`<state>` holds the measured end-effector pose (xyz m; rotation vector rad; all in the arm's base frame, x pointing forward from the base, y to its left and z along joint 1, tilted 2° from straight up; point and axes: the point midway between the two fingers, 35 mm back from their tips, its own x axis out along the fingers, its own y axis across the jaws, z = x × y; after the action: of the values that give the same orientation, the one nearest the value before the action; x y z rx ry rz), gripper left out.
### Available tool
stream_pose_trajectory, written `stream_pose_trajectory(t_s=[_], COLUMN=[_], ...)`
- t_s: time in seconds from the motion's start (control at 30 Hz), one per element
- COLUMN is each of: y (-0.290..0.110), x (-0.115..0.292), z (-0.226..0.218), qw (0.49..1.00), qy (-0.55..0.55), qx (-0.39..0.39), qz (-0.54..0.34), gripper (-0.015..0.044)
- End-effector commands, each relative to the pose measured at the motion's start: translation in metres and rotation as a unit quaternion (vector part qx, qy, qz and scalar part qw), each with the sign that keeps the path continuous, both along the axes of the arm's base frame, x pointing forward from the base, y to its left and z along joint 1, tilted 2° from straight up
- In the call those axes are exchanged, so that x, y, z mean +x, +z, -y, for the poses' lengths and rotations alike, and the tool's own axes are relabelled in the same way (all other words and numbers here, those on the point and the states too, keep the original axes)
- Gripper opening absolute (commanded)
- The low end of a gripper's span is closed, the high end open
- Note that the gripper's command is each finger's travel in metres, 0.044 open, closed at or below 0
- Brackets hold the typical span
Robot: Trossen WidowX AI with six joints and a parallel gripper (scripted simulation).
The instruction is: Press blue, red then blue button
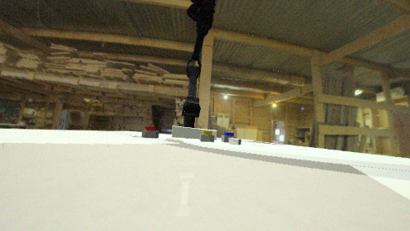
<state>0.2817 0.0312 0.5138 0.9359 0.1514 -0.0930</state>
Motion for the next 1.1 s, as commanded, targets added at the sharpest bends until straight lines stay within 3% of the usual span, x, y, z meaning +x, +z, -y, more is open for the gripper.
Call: stream_pose_trajectory(t_s=[0.0, 0.17, 0.4, 0.67, 0.9, 1.07], y=[-0.004, -0.085, -0.184, -0.298, -0.385, -0.393], x=[0.002, 0.022, 0.014, -0.037, -0.112, -0.121], z=[-0.002, -0.05, -0.102, -0.142, -0.144, -0.143], qw=[1.0, 0.987, 0.939, 0.833, 0.697, 0.68], qy=[0.004, 0.088, 0.189, 0.301, 0.381, 0.388], qx=[-0.003, -0.055, -0.123, -0.21, -0.29, -0.298], qz=[-0.006, -0.126, -0.261, -0.413, -0.535, -0.547], gripper=[0.04, 0.04, 0.04, 0.04, 0.04, 0.04])
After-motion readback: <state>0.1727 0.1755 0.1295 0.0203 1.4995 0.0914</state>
